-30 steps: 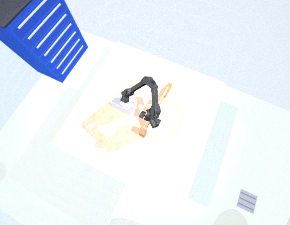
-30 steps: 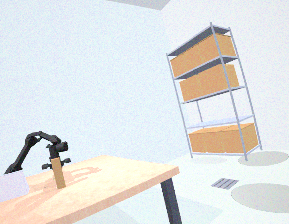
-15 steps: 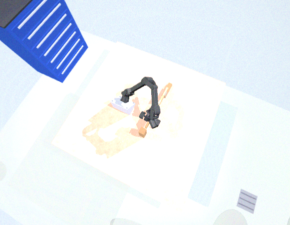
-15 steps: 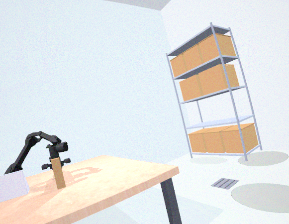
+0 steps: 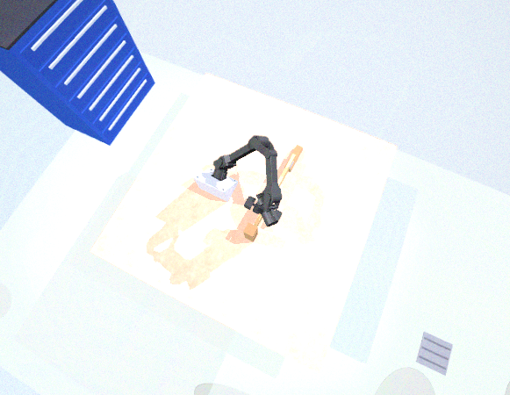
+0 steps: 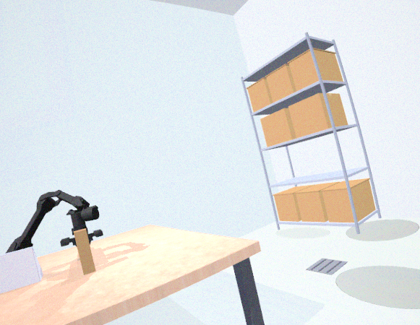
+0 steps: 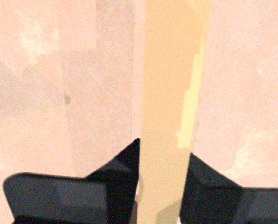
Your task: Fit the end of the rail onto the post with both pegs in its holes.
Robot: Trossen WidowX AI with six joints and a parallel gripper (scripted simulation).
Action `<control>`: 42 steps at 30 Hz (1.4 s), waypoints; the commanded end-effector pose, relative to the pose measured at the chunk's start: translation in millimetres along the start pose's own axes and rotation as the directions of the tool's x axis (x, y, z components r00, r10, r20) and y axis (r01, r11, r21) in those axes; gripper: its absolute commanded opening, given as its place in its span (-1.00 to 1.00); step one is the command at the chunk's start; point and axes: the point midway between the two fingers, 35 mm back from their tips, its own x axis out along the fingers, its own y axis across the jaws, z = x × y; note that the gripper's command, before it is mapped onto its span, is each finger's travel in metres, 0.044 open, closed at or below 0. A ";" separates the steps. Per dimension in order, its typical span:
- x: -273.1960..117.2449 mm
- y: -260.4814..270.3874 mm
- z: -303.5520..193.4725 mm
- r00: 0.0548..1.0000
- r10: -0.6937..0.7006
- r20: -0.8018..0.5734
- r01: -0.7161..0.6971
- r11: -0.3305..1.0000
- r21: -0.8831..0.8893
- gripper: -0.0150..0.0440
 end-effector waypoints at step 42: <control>-2.9 -0.4 -15.1 1.000 -0.005 -0.007 0.005 1.000 -0.001 -0.49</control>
